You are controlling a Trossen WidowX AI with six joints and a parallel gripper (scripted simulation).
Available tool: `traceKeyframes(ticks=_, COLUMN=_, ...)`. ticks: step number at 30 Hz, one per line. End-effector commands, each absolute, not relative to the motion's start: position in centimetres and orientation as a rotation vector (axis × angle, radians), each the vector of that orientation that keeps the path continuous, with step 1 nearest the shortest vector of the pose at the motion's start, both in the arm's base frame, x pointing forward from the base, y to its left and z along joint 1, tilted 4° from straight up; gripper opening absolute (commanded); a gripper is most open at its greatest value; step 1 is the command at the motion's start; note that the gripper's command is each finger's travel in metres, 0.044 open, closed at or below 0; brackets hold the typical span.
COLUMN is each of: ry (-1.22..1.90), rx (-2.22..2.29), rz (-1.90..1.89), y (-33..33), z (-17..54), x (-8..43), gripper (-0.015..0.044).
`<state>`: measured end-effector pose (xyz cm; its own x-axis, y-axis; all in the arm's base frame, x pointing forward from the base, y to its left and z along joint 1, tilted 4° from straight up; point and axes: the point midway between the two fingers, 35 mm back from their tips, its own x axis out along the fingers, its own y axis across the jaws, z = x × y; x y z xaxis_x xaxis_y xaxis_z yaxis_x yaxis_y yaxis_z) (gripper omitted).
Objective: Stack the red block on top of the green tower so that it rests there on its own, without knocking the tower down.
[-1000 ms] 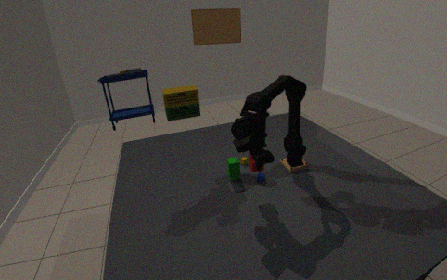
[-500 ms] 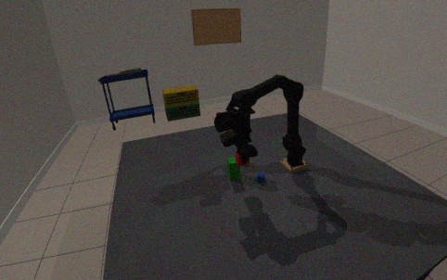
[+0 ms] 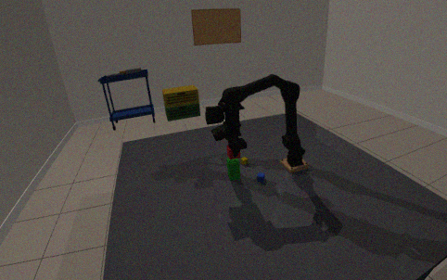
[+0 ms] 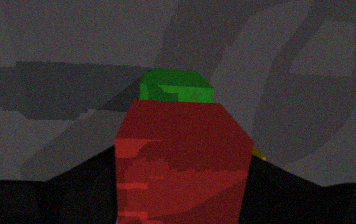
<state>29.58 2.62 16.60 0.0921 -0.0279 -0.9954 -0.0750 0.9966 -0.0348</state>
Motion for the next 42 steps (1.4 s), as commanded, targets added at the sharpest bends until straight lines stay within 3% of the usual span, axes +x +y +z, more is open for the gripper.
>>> traceKeyframes(ticks=1, ry=1.472, rx=-0.089, rz=0.05, y=2.5, z=17.2, x=29.8, gripper=0.0)
traceKeyframes(ticks=42, ry=1.472, rx=-0.089, rz=0.05, y=2.4, z=14.3, x=30.1, gripper=0.0)
